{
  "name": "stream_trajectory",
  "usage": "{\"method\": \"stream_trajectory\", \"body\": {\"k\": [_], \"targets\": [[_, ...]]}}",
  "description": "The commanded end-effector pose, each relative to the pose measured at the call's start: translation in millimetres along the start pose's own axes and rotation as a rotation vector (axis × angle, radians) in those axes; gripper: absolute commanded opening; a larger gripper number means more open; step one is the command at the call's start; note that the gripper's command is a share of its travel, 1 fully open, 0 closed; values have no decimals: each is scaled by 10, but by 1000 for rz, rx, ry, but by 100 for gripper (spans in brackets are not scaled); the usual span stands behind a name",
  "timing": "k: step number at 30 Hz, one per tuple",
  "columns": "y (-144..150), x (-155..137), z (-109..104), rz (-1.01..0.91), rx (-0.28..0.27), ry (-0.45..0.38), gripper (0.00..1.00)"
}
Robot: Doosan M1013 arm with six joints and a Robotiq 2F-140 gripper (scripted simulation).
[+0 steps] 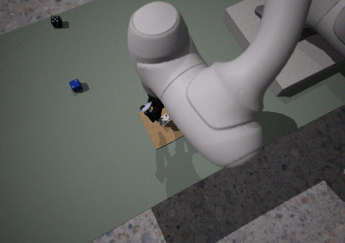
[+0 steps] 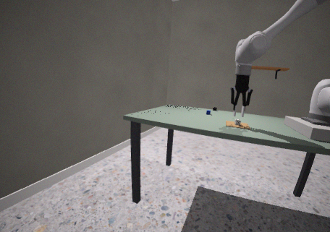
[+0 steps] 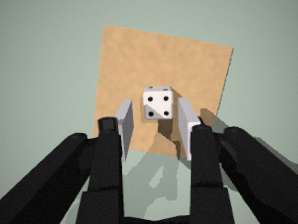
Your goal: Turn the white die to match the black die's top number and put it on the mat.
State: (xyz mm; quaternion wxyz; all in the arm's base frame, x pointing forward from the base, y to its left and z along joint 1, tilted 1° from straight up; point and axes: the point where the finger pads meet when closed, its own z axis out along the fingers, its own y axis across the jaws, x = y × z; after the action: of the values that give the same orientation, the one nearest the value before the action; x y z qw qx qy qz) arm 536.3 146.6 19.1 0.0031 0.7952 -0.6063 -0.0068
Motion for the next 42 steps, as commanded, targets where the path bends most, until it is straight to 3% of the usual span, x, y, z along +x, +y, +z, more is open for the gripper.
{"method": "stream_trajectory", "body": {"k": [1, 42], "targets": [[28, -2, 83, -3, -3, 5, 35], [28, -3, 125, -3, -3, 5, 35]]}}
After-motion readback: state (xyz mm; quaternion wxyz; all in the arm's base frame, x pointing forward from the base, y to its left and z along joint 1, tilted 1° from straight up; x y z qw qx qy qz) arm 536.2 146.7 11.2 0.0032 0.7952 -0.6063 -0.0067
